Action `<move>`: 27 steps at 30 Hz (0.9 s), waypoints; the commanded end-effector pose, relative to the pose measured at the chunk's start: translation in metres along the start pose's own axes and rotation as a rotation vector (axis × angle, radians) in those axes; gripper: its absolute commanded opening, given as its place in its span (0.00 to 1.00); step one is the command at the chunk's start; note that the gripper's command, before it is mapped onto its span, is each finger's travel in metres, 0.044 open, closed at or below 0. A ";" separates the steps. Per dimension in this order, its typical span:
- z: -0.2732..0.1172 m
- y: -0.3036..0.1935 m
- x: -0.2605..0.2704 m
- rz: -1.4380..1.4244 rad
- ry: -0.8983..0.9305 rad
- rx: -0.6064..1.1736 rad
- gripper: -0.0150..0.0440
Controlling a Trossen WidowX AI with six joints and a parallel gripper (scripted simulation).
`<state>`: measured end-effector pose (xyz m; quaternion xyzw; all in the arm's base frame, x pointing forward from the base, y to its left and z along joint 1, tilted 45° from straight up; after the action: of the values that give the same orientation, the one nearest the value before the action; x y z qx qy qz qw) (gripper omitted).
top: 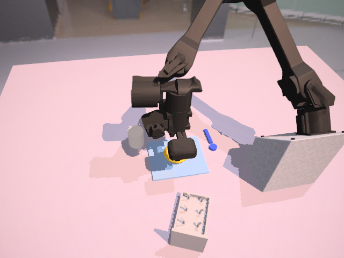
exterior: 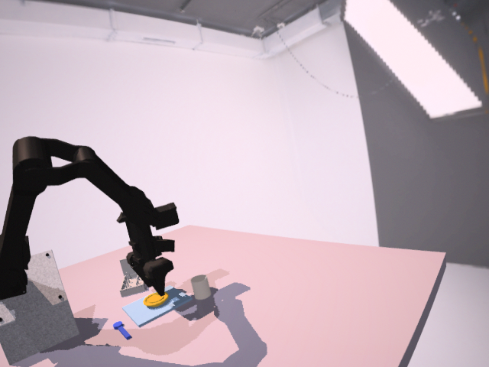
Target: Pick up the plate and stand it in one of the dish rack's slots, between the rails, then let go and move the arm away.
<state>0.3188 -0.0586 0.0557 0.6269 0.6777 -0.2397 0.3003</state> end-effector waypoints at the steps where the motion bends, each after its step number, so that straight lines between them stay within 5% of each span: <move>1: 0.007 -0.003 0.002 -0.011 0.001 0.008 0.93; 27: 0.031 -0.006 0.000 -0.011 -0.002 0.008 0.86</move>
<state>0.3180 -0.0804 0.0350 0.6256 0.6774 -0.2442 0.3001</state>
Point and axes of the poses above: the point midway between the two fingers, 35 mm back from their tips, its own z axis out along the fingers, its own x axis across the jaws, y = z × x, the point moved 5 cm from there along -z, back along the fingers, and after that the axes turned 1 degree about z, right-handed, at the moved point
